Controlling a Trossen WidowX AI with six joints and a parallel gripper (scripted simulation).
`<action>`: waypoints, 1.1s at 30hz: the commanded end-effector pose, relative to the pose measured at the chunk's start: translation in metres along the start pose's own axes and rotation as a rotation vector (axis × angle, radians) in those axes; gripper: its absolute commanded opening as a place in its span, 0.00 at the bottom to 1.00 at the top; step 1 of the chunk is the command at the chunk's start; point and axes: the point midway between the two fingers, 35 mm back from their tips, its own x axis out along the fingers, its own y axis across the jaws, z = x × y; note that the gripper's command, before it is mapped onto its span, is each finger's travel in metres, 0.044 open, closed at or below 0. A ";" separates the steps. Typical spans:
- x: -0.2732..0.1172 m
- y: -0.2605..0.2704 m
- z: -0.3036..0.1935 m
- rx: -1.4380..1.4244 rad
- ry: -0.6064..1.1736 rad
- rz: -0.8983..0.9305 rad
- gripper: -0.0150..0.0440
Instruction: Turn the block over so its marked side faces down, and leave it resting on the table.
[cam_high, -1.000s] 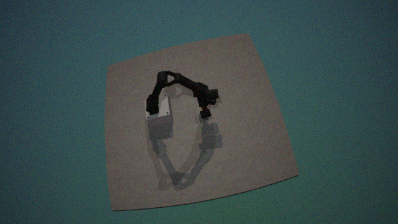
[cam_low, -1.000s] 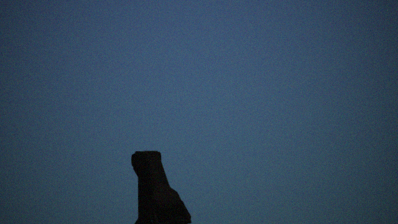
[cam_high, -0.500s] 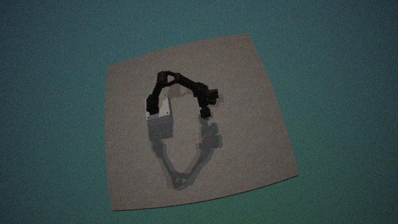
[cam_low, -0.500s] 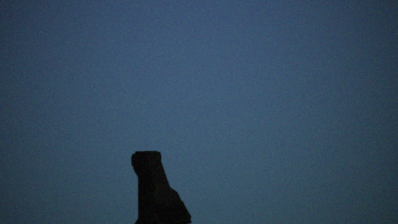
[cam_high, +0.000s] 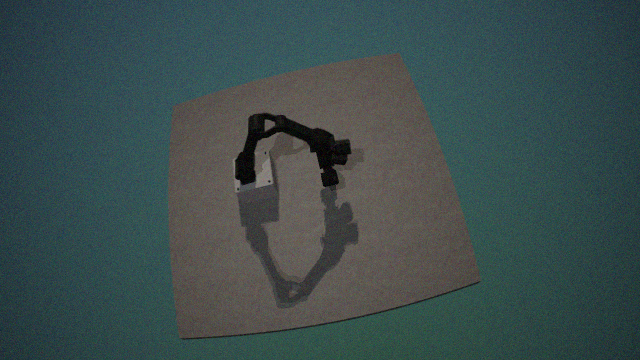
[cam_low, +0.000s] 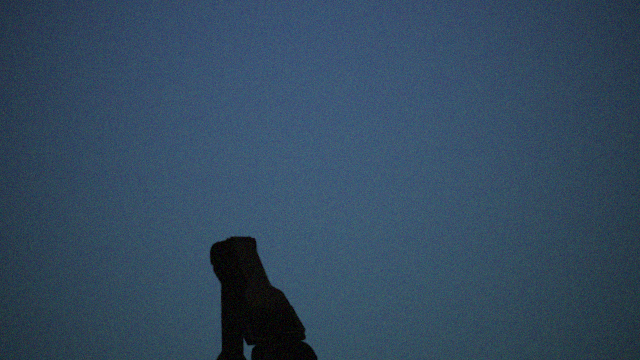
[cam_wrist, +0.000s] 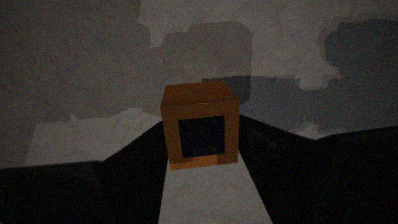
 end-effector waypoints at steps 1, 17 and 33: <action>-0.003 0.000 0.000 0.003 -0.007 0.003 0.25; 0.008 0.000 0.001 0.010 -0.264 0.005 0.25; 0.006 0.000 -0.006 0.002 -0.510 0.002 0.25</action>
